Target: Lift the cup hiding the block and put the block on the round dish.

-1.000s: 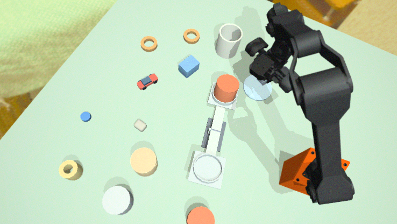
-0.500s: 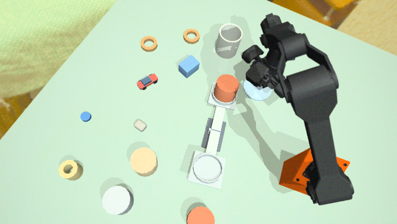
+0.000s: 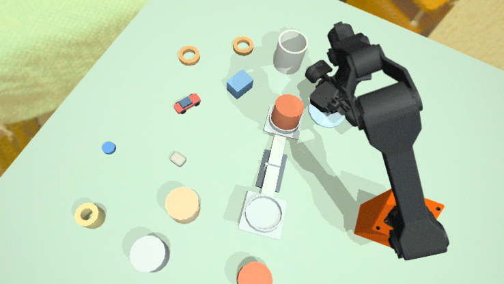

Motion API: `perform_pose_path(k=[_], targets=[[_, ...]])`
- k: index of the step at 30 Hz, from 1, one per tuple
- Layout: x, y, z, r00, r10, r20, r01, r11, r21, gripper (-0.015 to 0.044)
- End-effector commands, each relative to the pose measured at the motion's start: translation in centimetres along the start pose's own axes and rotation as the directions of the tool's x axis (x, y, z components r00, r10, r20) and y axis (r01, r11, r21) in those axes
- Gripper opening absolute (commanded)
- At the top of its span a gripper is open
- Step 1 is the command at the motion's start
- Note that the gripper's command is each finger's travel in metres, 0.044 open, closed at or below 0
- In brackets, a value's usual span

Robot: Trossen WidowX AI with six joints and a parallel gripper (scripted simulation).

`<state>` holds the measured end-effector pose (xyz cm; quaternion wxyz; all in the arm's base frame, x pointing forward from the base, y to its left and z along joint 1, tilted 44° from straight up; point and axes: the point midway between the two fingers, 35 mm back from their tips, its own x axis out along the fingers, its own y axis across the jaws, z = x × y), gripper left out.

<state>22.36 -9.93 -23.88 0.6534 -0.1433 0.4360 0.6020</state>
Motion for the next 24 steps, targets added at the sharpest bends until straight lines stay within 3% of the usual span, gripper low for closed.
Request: perform_pose_path(k=[1,12,14,17,24], targets=[[0.0,0.0,0.0,1.000,0.000,0.000,0.000,1.000,-0.002,0.0105],[0.0,0.0,0.0,1.000,0.000,0.000,0.000,1.000,-0.002,0.0394],[-1.3,-0.1,0.0,1.000,-0.001,0.000,0.001,1.000,0.000,0.0440],[-5.5,0.0,-0.1,1.000,-0.002,0.002,0.002,1.000,0.004,0.0440],[-6.9,0.0,-0.2,1.000,-0.004,0.003,0.004,1.000,0.006,0.0440]])
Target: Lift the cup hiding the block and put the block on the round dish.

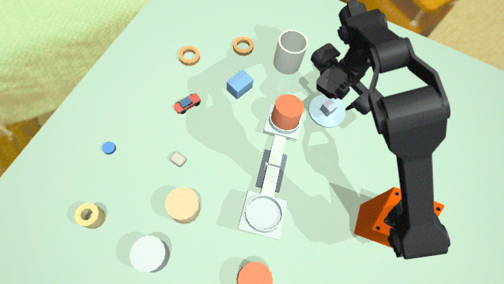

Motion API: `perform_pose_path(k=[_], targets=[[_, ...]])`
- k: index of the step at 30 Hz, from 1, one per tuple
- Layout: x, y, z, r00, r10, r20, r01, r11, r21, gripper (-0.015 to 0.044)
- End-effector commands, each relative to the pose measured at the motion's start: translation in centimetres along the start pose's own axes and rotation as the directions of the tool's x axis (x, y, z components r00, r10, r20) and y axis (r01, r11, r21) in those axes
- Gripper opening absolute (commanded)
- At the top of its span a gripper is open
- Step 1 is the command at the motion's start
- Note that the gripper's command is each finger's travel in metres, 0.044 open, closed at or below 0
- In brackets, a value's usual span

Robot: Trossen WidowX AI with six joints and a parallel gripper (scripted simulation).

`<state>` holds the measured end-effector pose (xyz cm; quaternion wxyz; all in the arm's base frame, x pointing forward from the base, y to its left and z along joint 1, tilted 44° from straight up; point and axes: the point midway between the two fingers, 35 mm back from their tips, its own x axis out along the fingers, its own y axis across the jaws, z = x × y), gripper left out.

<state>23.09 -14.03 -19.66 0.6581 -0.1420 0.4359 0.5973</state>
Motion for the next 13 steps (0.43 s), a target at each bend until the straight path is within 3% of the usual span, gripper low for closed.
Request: perform_pose_path(k=[1,4,13], targets=[[-2.2,0.2,-0.1,1.000,0.005,-0.001,-0.005,1.000,0.001,0.0440],[-4.5,0.4,-0.1,1.000,0.002,0.001,-0.002,1.000,0.005,0.0440],[-4.5,0.4,-0.1,1.000,0.002,0.001,-0.002,1.000,0.005,0.0440]])
